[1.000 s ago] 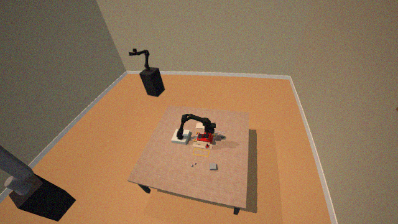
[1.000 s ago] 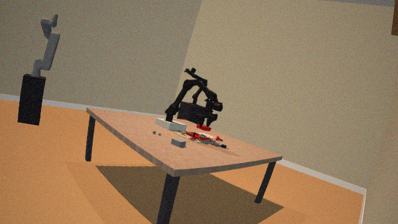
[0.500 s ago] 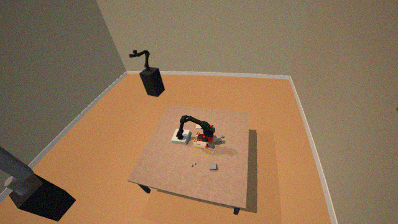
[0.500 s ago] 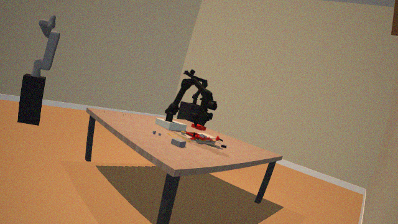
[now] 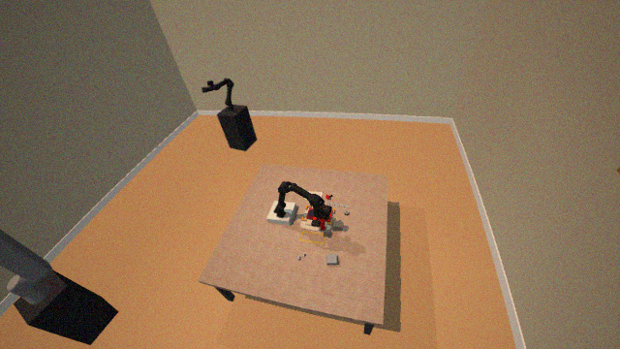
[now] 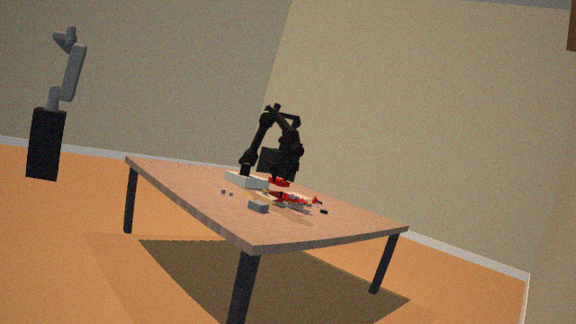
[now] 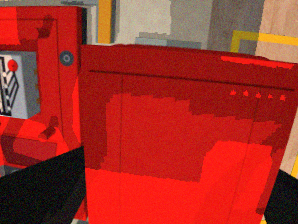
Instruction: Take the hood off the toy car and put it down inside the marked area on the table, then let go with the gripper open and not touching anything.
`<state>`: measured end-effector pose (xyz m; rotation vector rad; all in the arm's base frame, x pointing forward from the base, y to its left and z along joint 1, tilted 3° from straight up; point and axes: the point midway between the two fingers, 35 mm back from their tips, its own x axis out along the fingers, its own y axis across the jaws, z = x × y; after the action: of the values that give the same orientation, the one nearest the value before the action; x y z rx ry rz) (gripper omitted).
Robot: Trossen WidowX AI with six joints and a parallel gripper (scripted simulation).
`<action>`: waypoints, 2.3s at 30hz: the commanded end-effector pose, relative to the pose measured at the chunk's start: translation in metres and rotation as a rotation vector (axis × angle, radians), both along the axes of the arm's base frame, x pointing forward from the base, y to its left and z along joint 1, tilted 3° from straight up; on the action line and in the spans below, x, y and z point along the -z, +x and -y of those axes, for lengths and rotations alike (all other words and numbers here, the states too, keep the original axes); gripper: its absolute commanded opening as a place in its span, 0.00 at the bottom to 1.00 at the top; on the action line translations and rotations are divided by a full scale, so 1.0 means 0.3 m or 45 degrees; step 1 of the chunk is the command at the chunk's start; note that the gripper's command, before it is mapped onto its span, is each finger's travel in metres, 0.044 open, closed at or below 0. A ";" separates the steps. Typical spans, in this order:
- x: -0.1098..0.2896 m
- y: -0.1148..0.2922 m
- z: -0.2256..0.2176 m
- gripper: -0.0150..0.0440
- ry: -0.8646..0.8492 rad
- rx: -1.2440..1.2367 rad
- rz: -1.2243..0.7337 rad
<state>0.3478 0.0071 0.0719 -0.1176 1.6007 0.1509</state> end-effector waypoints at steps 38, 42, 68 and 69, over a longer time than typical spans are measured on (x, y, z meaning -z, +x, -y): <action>0.015 -0.067 0.286 0.25 -0.012 -0.002 0.007; 0.023 -0.066 0.286 0.25 -0.012 -0.002 0.007; 0.076 -0.064 0.286 0.25 -0.012 -0.002 0.007; 0.078 -0.064 0.286 0.25 -0.012 -0.002 0.007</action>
<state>0.3299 -0.0784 0.0520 -0.1234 1.5902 0.1430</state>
